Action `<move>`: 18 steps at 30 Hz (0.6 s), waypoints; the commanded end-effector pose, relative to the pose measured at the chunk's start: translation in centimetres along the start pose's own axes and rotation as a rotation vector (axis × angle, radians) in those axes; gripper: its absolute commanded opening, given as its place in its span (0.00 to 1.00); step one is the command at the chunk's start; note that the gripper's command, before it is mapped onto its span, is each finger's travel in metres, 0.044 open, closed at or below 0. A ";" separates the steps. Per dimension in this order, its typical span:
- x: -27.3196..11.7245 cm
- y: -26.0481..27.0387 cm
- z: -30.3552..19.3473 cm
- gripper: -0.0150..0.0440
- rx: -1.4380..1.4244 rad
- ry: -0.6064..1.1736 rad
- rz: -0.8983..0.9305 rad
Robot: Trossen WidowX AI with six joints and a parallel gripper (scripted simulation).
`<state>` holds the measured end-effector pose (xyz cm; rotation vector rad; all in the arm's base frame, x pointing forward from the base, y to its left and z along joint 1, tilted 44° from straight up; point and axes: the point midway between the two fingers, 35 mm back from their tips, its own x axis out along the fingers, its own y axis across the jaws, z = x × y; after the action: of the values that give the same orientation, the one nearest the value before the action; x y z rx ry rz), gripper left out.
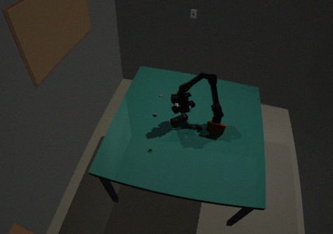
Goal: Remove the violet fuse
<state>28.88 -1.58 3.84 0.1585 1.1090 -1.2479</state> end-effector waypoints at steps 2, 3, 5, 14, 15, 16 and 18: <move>0.7 -0.1 -0.1 0.38 -0.011 -0.004 -0.007; 0.8 -0.1 -0.1 0.38 -0.011 -0.004 -0.007; 1.0 -0.1 -0.1 0.38 -0.011 -0.004 -0.007; 1.9 -0.1 -0.2 0.38 -0.011 -0.005 -0.008; 1.9 -0.1 -0.2 0.38 -0.011 -0.005 -0.008; 2.0 -0.1 -0.2 0.38 -0.011 -0.005 -0.008; 2.2 -0.1 -0.2 0.38 -0.011 -0.005 -0.008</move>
<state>28.67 -2.68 2.50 0.1576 1.1085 -1.2484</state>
